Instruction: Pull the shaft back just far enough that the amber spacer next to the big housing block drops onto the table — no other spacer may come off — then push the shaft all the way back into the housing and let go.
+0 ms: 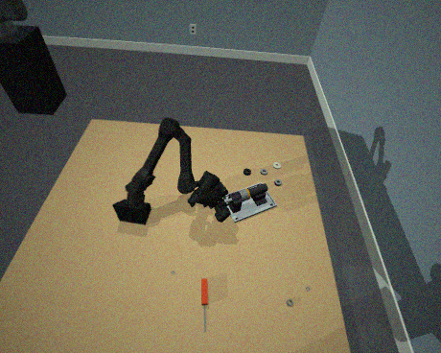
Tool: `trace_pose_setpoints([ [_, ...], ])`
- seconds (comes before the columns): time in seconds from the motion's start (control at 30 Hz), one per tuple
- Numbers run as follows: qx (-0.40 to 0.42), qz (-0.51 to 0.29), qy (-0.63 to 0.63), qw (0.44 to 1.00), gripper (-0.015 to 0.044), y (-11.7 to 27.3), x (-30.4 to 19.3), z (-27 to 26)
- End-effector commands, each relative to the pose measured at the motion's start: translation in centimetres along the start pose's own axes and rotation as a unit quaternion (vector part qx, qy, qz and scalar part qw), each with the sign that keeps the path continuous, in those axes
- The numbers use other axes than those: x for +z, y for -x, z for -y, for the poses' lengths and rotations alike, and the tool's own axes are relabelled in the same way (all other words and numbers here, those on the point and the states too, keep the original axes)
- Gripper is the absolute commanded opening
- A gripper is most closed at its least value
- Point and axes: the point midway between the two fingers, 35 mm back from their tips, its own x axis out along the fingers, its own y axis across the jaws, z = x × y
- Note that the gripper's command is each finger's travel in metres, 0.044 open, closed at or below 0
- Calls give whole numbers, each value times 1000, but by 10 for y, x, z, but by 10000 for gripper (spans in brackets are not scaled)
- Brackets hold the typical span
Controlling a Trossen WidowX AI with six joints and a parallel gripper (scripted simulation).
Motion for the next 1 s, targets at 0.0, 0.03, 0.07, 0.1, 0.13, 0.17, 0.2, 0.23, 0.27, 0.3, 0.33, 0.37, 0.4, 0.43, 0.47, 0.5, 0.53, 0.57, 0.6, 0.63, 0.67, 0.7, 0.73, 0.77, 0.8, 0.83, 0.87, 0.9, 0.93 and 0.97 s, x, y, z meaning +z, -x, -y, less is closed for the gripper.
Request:
trace_pose_setpoints([
  [0.0, 1, 0, 1, 1000, 0, 1, -1, 0],
  [0.03, 1, 0, 1, 1000, 0, 1, -1, 0],
  [0.07, 1, 0, 1, 1000, 0, 1, -1, 0],
  [0.1, 1, 0, 1, 1000, 0, 1, -1, 0],
  [0.13, 1, 0, 1, 1000, 0, 1, -1, 0],
  [0.17, 1, 0, 1, 1000, 0, 1, -1, 0],
  [0.2, 1, 0, 1, 1000, 0, 1, -1, 0],
  [0.23, 1, 0, 1, 1000, 0, 2, -1, 0],
  [0.27, 1, 0, 1, 1000, 0, 2, -1, 0],
  [0.3, 1, 0, 1, 1000, 0, 2, -1, 0],
  [0.33, 1, 0, 1, 1000, 0, 2, -2, 0],
  [0.37, 1, 0, 1, 1000, 0, 2, -2, 0],
  [0.4, 1, 0, 1, 1000, 0, 2, -2, 0],
  [0.43, 1, 0, 1, 1000, 0, 2, -2, 0],
  [0.47, 1, 0, 1, 1000, 0, 2, -2, 0],
  [0.5, 1, 0, 1, 1000, 0, 2, -2, 0],
  [0.53, 1, 0, 1, 1000, 0, 2, -2, 0],
  [0.57, 1, 0, 1, 1000, 0, 2, -2, 0],
  [0.6, 1, 0, 1, 1000, 0, 2, -2, 0],
  [0.63, 1, 0, 1, 1000, 0, 3, -2, 0],
  [0.67, 1, 0, 1, 1000, 0, 3, -2, 0],
  [0.7, 1, 0, 1, 1000, 0, 3, -3, 0],
  [0.73, 1, 0, 1, 1000, 0, 3, -3, 0],
  [0.77, 1, 0, 1, 1000, 0, 3, -3, 0],
  [0.8, 1, 0, 1, 1000, 0, 3, -3, 0],
  [0.83, 1, 0, 1, 1000, 0, 3, -3, 0],
  [0.87, 1, 0, 1, 1000, 0, 3, -3, 0],
  [0.9, 1, 0, 1, 1000, 0, 3, -3, 0],
  [0.93, 1, 0, 1, 1000, 0, 3, -3, 0],
  [0.97, 1, 0, 1, 1000, 0, 3, -3, 0],
])
